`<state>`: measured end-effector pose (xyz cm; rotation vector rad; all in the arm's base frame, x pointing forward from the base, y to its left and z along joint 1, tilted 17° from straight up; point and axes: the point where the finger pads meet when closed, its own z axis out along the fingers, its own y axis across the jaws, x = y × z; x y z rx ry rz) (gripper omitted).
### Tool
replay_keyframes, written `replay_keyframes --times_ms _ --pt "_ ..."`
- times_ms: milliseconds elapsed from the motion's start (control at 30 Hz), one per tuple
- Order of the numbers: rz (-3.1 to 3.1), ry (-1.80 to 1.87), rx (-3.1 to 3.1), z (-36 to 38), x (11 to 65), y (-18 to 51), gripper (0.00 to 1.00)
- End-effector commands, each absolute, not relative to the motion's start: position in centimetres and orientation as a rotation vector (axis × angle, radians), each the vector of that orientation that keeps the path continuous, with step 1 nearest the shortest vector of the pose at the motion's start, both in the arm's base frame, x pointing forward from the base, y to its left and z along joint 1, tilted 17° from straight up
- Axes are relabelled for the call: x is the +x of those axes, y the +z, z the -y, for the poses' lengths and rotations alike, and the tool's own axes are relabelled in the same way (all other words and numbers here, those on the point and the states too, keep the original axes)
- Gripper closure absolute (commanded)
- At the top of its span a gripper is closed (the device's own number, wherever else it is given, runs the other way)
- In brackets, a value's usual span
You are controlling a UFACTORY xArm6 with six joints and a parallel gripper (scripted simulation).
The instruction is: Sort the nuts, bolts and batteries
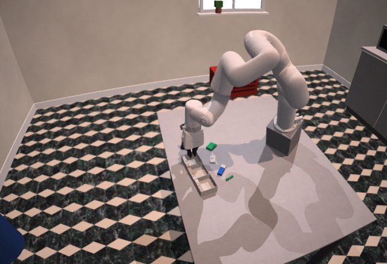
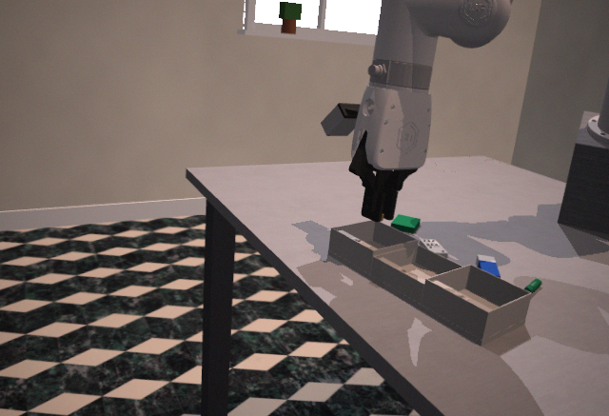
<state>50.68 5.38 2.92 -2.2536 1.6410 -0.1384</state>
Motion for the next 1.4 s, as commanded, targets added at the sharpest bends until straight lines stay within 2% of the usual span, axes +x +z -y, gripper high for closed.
replay_keyframes --times_ms 0,800,1367 --pt "-1.693 -0.104 -2.284 -5.4 50.8 3.1 1.00" --pt "-1.694 -0.104 -2.284 -5.4 50.3 2.9 1.00" --pt "-1.694 -0.104 -2.284 -5.9 51.0 0.1 1.00"
